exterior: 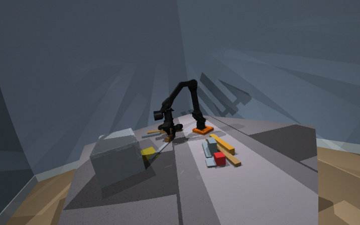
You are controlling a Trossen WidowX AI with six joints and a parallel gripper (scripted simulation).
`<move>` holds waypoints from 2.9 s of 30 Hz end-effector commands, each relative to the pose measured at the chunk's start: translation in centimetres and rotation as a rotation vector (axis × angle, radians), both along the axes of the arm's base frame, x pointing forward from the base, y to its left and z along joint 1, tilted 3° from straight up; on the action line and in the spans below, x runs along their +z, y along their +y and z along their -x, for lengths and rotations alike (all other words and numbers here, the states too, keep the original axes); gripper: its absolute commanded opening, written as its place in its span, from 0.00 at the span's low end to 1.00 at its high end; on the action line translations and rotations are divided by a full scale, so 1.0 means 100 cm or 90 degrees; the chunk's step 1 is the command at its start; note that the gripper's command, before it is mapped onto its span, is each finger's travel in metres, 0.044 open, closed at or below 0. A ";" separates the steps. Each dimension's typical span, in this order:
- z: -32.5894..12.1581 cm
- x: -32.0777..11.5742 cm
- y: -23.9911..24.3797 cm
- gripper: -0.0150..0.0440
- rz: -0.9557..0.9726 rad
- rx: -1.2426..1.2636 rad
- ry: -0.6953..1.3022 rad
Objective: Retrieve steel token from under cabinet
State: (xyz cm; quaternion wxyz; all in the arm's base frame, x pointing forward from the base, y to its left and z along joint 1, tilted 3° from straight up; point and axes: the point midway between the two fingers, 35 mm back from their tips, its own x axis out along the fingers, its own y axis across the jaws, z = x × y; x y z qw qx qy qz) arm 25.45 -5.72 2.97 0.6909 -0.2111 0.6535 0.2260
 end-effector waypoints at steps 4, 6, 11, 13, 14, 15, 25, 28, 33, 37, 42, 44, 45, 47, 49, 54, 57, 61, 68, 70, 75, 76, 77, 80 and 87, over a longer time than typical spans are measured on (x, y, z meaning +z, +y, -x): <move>-0.001 0.001 -0.009 0.25 0.002 -0.002 -0.002; -0.001 0.000 -0.011 0.25 0.002 -0.002 -0.002; 0.000 0.000 -0.016 0.25 0.002 -0.002 -0.002; 0.000 0.000 -0.018 0.25 0.002 -0.002 -0.002; 0.000 0.000 -0.019 0.25 0.002 -0.002 -0.002; 0.000 0.000 -0.020 0.25 0.002 -0.002 -0.002; 0.000 0.000 -0.031 0.25 0.003 -0.002 -0.002; 0.000 0.000 -0.034 0.25 0.003 -0.002 -0.002; 0.001 0.000 -0.040 0.25 0.003 -0.002 -0.002; 0.001 -0.001 -0.044 0.25 0.004 -0.002 -0.002; 0.001 -0.001 -0.050 0.25 0.004 -0.002 -0.002; 0.001 -0.001 -0.052 0.25 0.004 -0.002 -0.002; 0.001 -0.001 -0.053 0.25 0.004 -0.002 -0.002; 0.002 -0.001 -0.055 0.25 0.004 -0.002 -0.002; 0.002 -0.001 -0.058 0.25 0.004 -0.002 -0.002; 0.002 -0.001 -0.063 0.25 0.004 -0.002 -0.002; 0.002 -0.001 -0.066 0.25 0.005 -0.002 -0.002; 0.003 -0.001 -0.070 0.25 0.005 -0.002 -0.002; 0.002 -0.002 -0.079 0.25 0.005 -0.002 -0.002; 0.002 -0.002 -0.082 0.25 0.005 -0.002 -0.002; 0.002 -0.002 -0.088 0.25 0.006 -0.002 -0.002; 0.002 -0.002 -0.090 0.25 0.006 -0.002 -0.002; 0.002 -0.002 -0.091 0.25 0.006 -0.002 -0.002; 0.002 -0.002 -0.095 0.25 0.006 -0.002 -0.002; 0.002 -0.002 -0.103 0.25 0.006 -0.002 -0.002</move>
